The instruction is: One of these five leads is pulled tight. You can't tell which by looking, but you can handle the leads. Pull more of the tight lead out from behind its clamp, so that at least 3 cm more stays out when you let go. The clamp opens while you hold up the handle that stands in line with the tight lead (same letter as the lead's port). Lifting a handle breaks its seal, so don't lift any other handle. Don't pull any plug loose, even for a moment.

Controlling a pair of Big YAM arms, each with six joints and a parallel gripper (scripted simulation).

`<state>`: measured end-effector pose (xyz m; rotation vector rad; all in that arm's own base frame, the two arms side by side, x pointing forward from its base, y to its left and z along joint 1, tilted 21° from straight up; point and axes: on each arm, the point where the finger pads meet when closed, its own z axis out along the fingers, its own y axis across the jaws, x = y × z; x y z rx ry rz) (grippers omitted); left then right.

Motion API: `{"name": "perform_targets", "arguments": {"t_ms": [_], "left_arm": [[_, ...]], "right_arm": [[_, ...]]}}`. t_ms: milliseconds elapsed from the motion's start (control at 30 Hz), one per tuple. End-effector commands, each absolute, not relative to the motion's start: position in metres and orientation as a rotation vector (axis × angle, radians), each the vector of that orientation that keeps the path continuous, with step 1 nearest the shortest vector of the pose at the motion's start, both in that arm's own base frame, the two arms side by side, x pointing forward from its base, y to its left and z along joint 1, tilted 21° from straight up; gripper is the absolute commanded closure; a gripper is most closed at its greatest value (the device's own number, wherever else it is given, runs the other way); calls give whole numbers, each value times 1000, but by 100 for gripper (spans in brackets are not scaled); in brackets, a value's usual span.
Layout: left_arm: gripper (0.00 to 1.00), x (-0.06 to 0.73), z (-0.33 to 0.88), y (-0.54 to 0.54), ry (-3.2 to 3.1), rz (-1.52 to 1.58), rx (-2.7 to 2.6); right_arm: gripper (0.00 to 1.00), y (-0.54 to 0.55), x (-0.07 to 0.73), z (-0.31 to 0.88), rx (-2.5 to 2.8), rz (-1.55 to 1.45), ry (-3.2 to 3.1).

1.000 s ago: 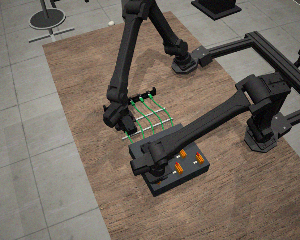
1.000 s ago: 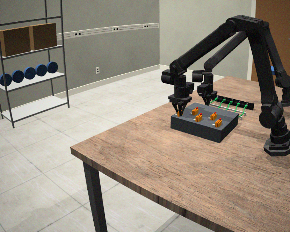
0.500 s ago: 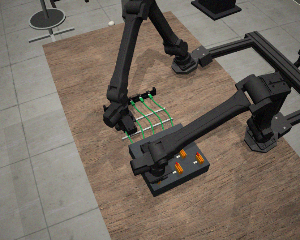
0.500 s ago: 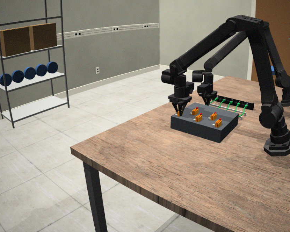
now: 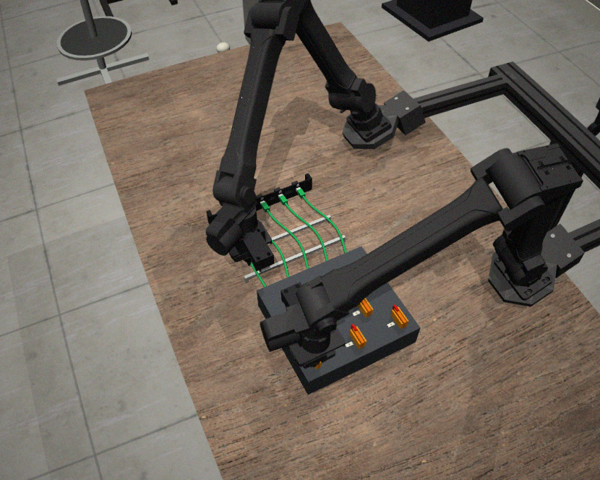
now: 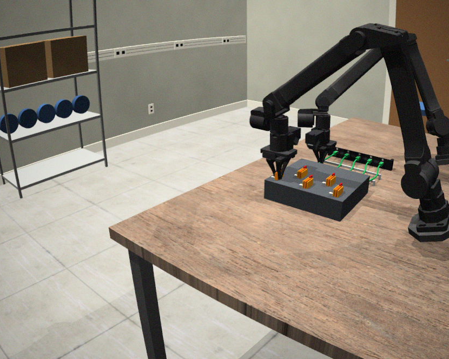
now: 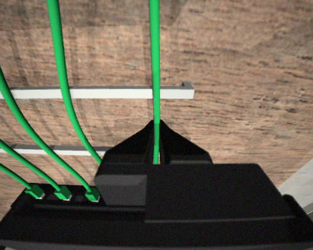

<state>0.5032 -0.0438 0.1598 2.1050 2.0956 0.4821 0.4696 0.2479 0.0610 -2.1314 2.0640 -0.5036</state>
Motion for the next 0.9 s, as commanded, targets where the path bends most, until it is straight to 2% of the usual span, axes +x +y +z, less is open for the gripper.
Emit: {"name": "perform_targets", "arguments": {"t_ms": [0, 467, 867], "left_arm": [[95, 523, 226, -58, 1964, 597, 2017], [95, 502, 215, -56, 2061, 519, 2076], [95, 517, 224, -51, 1984, 592, 2015]], "right_arm": [[100, 252, 472, 69, -2116, -506, 2044], [100, 252, 472, 69, -2116, -506, 2044], [100, 252, 472, 69, -2116, -506, 2044]]}}
